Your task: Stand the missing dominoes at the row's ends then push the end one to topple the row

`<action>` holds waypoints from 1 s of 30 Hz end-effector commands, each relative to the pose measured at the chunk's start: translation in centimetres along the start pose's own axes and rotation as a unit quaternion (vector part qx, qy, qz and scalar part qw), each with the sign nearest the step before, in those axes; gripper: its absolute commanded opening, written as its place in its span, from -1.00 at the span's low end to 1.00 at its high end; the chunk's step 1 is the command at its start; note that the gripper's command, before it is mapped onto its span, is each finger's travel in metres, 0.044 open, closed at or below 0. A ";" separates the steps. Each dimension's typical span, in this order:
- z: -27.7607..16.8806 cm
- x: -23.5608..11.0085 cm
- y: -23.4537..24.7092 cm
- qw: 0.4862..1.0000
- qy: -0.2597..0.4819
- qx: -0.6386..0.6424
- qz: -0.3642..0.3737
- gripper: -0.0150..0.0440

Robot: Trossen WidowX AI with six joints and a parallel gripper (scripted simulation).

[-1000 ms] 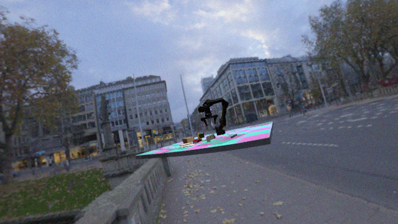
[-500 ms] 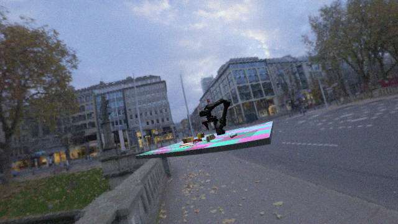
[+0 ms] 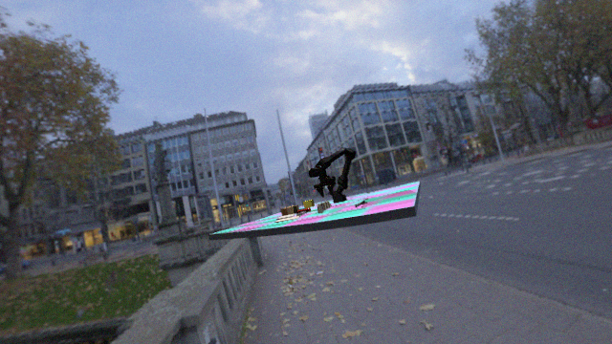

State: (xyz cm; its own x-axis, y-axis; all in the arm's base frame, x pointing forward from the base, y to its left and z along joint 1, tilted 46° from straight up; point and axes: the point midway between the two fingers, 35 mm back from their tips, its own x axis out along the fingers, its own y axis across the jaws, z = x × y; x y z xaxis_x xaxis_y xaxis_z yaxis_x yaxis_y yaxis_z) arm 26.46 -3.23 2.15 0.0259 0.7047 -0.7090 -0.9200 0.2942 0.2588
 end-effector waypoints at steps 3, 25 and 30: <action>0.1 4.8 0.3 1.000 -0.001 0.000 0.005 1.00; 0.4 7.6 0.6 1.000 -0.004 -0.002 0.006 1.00; 0.4 7.6 0.6 1.000 -0.004 -0.002 0.006 0.73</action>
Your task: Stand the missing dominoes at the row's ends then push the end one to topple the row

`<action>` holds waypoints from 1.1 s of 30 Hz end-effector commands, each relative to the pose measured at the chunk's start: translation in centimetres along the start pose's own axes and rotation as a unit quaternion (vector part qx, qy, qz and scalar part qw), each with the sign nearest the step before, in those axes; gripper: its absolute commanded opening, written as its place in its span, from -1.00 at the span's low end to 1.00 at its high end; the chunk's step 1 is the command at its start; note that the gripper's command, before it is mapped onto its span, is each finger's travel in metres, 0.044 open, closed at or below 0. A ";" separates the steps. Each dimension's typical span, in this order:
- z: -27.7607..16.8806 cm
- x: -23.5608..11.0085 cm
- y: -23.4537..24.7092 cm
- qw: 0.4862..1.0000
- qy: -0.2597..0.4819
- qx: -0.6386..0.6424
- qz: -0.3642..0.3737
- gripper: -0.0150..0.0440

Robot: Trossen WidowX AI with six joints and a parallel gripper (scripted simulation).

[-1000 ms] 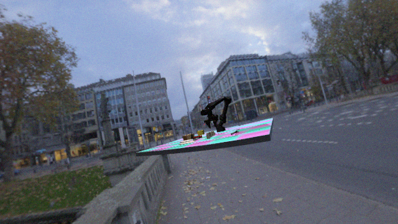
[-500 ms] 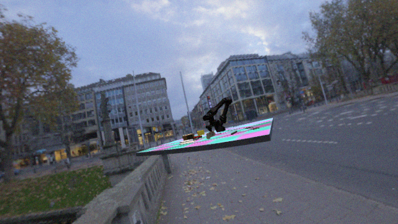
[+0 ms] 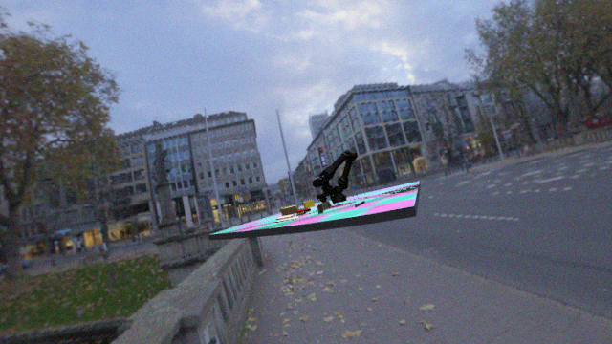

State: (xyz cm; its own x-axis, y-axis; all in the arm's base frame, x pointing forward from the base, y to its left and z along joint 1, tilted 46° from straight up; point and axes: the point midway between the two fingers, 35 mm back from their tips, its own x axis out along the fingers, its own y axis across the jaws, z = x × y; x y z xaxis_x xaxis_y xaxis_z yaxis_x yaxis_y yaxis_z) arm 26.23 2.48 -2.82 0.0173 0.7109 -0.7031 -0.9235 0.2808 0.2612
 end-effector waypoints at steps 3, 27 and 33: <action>0.0 0.1 0.0 1.000 -0.001 0.002 0.000 0.47; -0.2 -3.8 0.0 1.000 -0.001 0.003 0.000 -0.41; -0.6 -11.1 0.1 1.000 0.001 0.003 0.000 -0.41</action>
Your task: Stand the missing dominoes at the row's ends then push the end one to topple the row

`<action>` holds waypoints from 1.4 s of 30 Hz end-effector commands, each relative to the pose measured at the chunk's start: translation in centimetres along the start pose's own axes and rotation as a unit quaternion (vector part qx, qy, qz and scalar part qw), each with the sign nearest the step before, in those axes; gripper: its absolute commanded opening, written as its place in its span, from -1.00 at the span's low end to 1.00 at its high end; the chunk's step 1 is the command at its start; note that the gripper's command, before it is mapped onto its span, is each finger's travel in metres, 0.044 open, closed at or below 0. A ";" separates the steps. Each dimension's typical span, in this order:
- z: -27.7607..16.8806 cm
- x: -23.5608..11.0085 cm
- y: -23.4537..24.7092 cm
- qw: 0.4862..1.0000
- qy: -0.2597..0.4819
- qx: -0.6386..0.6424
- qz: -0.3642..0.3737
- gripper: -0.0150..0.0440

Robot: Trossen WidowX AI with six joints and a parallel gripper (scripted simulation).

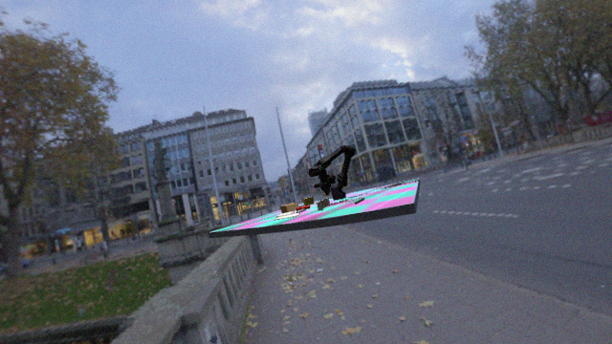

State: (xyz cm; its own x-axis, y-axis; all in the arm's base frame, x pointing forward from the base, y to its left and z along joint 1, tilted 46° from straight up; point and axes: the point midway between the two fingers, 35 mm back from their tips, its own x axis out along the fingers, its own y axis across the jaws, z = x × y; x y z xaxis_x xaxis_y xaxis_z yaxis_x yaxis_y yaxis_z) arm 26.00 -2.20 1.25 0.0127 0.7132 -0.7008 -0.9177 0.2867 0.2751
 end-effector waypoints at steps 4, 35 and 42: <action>-0.4 -9.1 0.2 1.000 0.002 -0.004 -0.003 -0.41; 17.3 -9.4 5.0 0.865 -0.012 0.502 -0.024 -0.41; 20.5 -9.3 7.5 0.809 -0.018 0.588 -0.011 -0.41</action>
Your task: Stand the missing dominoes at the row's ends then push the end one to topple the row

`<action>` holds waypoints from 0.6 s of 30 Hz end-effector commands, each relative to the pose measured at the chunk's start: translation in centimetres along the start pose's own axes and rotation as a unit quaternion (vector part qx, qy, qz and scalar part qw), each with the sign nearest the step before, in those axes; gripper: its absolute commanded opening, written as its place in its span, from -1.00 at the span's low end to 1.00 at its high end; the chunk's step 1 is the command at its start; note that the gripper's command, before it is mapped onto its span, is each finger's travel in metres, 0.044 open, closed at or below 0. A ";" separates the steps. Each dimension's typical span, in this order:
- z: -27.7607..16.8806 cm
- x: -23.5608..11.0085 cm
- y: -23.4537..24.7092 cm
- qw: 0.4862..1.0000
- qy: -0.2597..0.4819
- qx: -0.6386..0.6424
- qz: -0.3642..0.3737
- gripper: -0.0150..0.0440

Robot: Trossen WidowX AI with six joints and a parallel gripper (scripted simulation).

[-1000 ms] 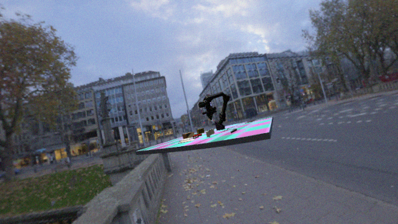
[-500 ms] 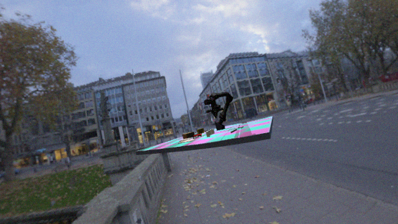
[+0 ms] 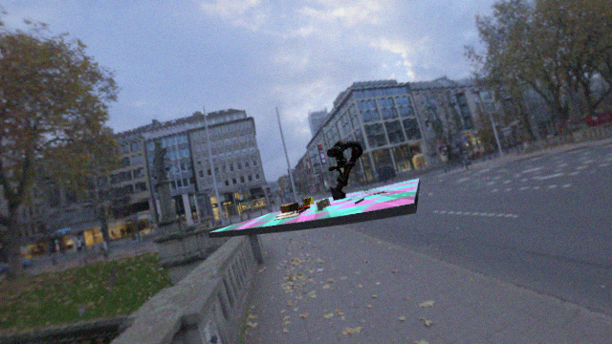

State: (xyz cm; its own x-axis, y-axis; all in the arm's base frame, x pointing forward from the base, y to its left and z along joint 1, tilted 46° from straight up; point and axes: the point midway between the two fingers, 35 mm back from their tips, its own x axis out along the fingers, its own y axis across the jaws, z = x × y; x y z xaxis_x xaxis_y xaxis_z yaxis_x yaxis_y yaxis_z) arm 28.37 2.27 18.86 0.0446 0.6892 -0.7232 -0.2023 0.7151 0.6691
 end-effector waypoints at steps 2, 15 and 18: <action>0.1 -0.4 6.3 0.988 -0.006 0.152 0.016 -0.41; 0.0 -0.2 6.2 0.989 -0.005 0.149 0.009 -0.41; -0.3 0.7 5.8 0.990 -0.006 0.135 -0.025 -0.41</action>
State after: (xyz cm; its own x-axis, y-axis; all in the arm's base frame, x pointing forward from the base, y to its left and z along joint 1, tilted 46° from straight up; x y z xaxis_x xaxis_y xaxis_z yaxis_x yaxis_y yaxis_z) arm 27.20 6.50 22.86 0.0588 0.6905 -0.7209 0.0812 0.7165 0.6929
